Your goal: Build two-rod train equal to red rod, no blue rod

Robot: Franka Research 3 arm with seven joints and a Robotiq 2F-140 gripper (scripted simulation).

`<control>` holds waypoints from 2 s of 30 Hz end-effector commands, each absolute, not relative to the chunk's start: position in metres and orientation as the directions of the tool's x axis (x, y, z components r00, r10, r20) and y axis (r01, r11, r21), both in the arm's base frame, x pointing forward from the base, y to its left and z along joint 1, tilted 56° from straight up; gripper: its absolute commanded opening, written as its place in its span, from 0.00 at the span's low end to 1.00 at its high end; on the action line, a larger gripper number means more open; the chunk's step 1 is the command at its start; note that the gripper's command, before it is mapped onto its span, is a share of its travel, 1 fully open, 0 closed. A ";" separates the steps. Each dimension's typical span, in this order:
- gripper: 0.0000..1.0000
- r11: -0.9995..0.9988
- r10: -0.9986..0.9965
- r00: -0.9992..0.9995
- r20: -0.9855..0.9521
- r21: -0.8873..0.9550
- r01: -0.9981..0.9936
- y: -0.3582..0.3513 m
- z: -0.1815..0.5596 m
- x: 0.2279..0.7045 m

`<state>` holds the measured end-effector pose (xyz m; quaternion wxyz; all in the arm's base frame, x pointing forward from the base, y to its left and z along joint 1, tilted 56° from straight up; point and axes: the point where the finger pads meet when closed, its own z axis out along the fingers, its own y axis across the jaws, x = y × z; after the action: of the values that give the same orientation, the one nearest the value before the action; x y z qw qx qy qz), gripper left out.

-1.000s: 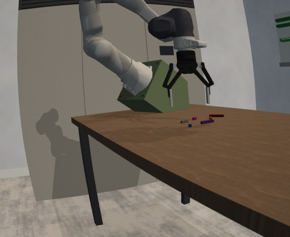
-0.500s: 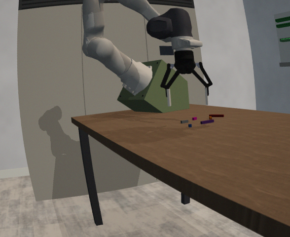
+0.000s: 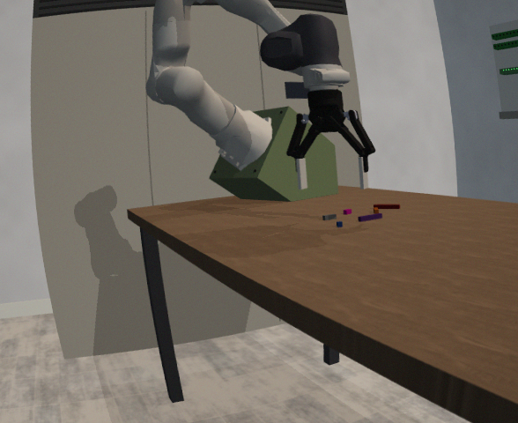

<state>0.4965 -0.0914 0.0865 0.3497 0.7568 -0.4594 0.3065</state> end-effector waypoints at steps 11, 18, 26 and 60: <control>1.00 -0.142 -0.568 0.027 0.823 -0.065 -0.988 -0.096 0.094 0.499; 1.00 -0.054 -0.580 -0.125 0.805 -0.192 -0.980 -0.099 0.100 0.499; 1.00 -0.038 -0.581 -0.154 0.799 -0.216 -0.976 -0.100 0.101 0.499; 1.00 -0.038 -0.581 -0.154 0.799 -0.216 -0.976 -0.100 0.101 0.499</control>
<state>0.4993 -0.1006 0.0999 0.2506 0.6030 -0.6458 0.3956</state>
